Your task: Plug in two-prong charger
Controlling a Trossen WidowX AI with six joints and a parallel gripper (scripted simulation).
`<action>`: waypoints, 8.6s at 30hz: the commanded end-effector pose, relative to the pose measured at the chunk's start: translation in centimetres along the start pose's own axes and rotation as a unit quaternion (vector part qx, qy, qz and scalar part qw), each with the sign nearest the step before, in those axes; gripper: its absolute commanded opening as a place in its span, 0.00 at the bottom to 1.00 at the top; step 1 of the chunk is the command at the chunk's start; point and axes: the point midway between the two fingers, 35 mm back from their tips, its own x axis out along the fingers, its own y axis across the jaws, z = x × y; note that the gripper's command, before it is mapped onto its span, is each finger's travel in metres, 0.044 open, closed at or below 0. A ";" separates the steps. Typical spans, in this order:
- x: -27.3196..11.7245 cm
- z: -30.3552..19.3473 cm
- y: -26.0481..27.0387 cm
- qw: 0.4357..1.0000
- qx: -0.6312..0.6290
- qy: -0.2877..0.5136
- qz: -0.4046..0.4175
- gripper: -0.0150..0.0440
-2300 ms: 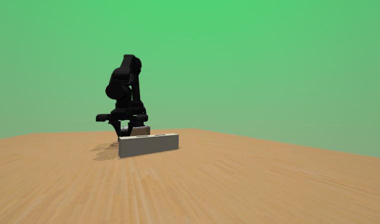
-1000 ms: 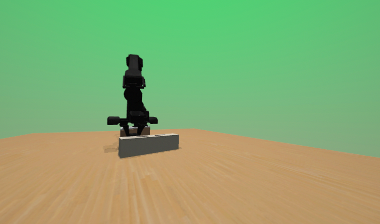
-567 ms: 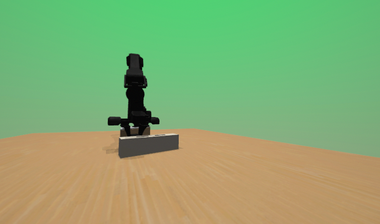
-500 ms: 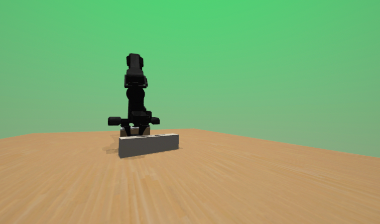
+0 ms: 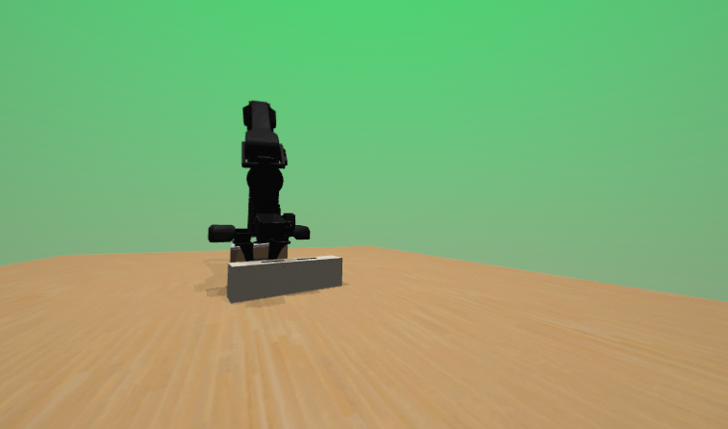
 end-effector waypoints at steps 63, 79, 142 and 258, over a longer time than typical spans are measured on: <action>-0.2 1.9 -0.1 1.000 -0.004 -0.002 -0.003 0.25; -0.1 1.9 -0.1 1.000 -0.004 -0.002 -0.003 0.25; -0.2 3.0 -0.1 1.000 -0.004 -0.002 -0.003 0.25; -0.1 3.2 0.0 1.000 -0.005 0.007 -0.002 1.00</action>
